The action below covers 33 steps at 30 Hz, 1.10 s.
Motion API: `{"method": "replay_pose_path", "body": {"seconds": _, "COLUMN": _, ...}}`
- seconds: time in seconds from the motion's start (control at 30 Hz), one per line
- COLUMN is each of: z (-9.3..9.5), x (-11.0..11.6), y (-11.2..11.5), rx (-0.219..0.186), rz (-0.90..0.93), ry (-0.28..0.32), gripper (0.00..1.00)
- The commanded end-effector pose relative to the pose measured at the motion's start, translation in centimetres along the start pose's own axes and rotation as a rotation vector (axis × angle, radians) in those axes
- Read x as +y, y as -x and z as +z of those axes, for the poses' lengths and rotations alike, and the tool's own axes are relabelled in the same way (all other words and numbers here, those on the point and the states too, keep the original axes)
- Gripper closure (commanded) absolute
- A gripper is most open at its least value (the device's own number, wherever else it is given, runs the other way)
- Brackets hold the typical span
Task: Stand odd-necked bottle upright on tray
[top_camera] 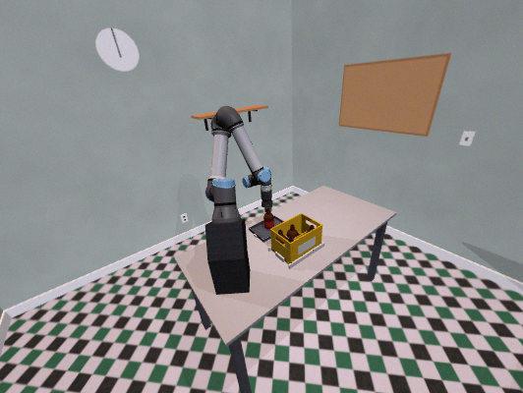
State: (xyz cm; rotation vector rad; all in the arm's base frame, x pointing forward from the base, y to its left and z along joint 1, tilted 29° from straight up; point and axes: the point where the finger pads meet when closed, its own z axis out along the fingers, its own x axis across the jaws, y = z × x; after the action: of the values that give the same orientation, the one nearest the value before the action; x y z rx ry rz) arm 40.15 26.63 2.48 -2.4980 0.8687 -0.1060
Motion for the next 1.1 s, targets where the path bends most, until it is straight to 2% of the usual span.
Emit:
{"method": "replay_pose_path", "body": {"seconds": 0.0, "z": 0.1, "x": 0.0, "y": 0.0, "rx": 0.001, "rz": 0.000, "ry": -0.001, "gripper": 1.00}}
{"method": "replay_pose_path", "body": {"seconds": 1.07, "z": 1.4, "x": 0.0, "y": 0.0, "rx": 0.001, "rz": 0.000, "ry": -0.001, "gripper": 1.00}}
